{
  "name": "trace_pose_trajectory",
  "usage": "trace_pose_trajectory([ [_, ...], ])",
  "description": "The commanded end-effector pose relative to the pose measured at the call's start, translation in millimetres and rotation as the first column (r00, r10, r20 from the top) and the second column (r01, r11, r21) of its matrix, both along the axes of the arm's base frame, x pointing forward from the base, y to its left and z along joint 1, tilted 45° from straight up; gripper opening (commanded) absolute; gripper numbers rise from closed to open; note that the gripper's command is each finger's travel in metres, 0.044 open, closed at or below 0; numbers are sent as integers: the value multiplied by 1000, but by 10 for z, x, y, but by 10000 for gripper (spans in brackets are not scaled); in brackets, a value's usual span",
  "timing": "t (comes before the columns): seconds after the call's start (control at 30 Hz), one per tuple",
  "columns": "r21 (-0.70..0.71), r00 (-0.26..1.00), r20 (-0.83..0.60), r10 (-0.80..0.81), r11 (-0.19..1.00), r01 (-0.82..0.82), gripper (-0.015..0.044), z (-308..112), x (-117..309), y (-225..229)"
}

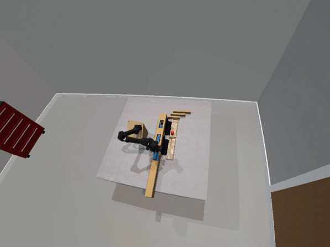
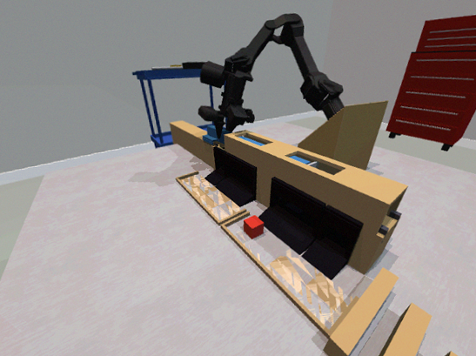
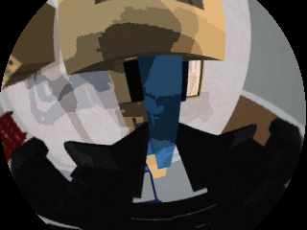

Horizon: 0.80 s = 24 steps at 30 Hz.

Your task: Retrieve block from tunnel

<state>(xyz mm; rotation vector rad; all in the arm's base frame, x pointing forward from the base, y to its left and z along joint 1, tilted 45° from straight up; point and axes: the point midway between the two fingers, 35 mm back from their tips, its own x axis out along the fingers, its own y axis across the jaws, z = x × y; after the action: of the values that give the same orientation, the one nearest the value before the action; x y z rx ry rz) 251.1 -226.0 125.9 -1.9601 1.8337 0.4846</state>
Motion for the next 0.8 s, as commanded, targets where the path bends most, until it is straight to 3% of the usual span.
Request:
trace_pose_trajectory([
  [0.0, 0, 1000, 0, 0, 1000, 0, 26, 0, 0, 0],
  [0.53, 50, 999, -26, 38, 998, -37, 440, 281, 41, 247],
  [0.77, 53, 999, -28, 41, 998, -40, 440, 267, 52, 219],
])
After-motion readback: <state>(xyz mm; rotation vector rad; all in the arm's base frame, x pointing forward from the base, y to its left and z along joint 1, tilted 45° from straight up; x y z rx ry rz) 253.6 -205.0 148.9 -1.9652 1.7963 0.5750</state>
